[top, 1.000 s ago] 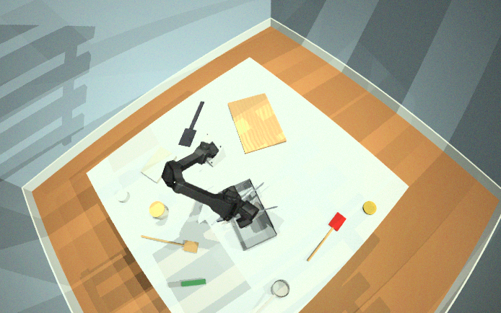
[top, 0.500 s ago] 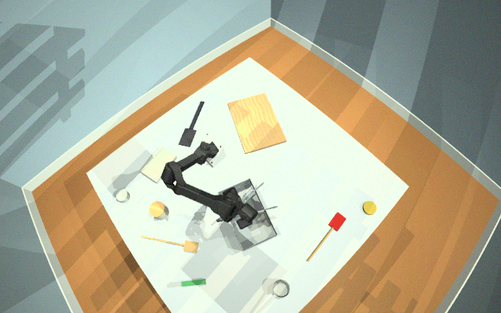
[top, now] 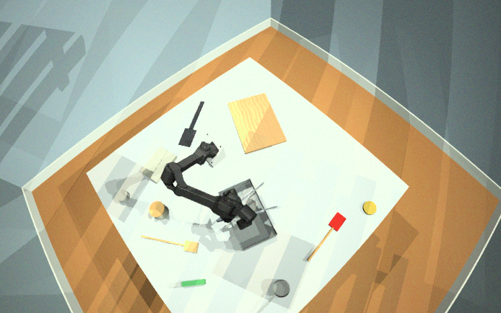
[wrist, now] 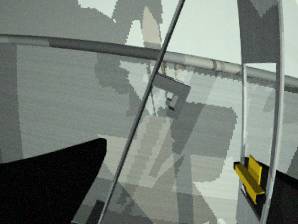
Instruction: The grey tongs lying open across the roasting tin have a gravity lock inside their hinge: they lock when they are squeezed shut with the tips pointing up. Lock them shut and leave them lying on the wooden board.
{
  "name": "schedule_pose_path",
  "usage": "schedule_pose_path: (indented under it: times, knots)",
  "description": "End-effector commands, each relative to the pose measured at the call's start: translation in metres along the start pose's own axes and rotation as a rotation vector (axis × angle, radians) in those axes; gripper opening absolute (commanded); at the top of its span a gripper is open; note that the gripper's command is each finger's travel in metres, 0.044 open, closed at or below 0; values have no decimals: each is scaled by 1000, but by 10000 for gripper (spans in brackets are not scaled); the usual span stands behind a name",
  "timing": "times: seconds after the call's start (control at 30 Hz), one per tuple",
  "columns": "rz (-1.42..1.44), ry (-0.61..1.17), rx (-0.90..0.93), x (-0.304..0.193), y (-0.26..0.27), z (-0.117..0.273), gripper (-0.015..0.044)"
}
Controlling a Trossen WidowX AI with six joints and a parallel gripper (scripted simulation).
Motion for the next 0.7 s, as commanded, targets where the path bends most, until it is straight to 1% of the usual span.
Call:
schedule_pose_path:
  times: [0.0,0.67]
  knots:
    - [-1,0,0,0,0,1,355]
    - [-1,0,0,0,0,1,221]
Point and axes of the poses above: the point midway between the two fingers, 35 mm back from their tips, its own z axis back along the fingers, its own y axis across the jaws, x = y × z, the point moved 7 cm from there along z, back along the fingers, and after that the axes turned 2 degrees about z, right-handed, at the moved point
